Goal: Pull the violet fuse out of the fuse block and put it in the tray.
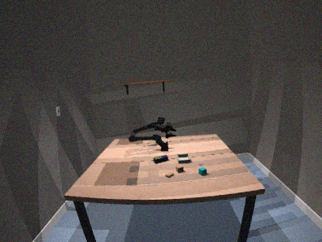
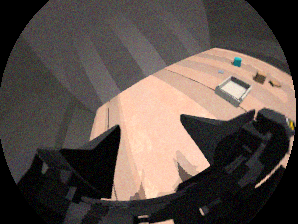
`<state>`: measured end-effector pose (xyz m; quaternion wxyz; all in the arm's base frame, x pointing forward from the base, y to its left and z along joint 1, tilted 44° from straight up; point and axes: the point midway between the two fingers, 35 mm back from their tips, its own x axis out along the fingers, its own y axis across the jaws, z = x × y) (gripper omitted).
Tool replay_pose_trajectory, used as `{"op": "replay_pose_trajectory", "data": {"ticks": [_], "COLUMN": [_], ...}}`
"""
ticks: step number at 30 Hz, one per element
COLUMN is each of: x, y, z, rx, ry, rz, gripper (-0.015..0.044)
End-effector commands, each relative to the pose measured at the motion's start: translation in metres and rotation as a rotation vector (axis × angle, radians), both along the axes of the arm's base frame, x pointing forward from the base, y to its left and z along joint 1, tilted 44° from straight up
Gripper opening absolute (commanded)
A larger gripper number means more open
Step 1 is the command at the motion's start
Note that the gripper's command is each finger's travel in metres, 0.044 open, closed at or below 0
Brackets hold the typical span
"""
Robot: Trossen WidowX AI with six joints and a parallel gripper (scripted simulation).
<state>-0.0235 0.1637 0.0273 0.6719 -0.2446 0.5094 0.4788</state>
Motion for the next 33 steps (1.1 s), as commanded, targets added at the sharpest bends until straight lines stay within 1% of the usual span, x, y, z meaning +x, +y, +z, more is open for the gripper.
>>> {"op": "replay_pose_trajectory", "data": {"ticks": [1, 5, 10, 12, 13, 17, 21, 27, 30, 33], "x": [0.001, 0.018, 0.056, 0.078, 0.09, 0.139, 0.188, 0.251, 0.274, 0.298], "y": [0.0, 0.005, 0.012, 0.013, 0.012, 0.005, -0.014, -0.063, -0.086, -0.123], "z": [0.0, 0.005, 0.014, 0.019, 0.022, 0.03, 0.036, 0.039, 0.039, 0.037], "rx": [-0.002, -0.057, -0.162, -0.22, -0.253, -0.403, -0.569, -0.82, -0.923, -1.056], "ry": [-0.001, -0.031, -0.098, -0.14, -0.16, -0.222, -0.248, -0.219, -0.184, -0.113], "rz": [-0.004, -0.093, -0.238, -0.299, -0.332, -0.452, -0.559, -0.703, -0.721, -0.724], "gripper": [0.0374, 0.0269, 0.0137, 0.0085, 0.0074, 0.0074, 0.0074, 0.0074, 0.0074, 0.0074]}}
